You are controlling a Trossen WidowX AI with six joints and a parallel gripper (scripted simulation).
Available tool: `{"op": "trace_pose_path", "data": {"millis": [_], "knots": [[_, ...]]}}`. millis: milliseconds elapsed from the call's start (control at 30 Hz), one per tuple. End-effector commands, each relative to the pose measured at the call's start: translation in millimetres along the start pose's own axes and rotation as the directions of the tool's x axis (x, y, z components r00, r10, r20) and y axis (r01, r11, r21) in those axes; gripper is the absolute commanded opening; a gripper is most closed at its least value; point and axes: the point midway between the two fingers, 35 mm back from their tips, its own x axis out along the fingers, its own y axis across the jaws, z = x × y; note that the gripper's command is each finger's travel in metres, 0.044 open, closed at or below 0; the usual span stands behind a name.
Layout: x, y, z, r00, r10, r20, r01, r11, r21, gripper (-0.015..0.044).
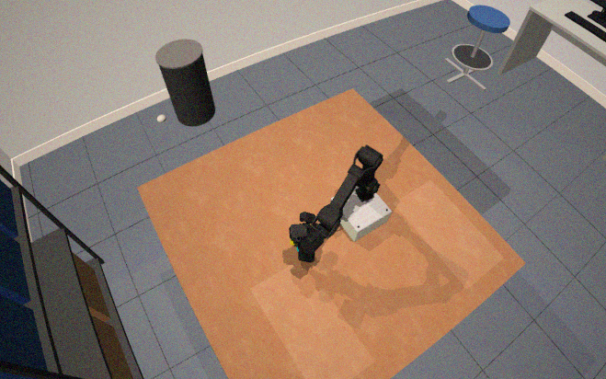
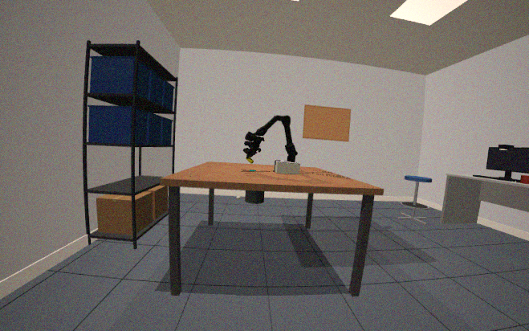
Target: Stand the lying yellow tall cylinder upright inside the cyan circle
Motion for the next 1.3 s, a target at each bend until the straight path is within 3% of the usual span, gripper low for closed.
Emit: {"op": "trace_pose_path", "data": {"millis": [0,1267], "knots": [[0.5,0.0,-0.6,1.0,-0.006,0.027,0.006,1.0,-0.006,0.0105],[-2.8,4.8,-2.4,0.957,-0.035,0.288,0.033,0.999,0.012,0.0105]]}}
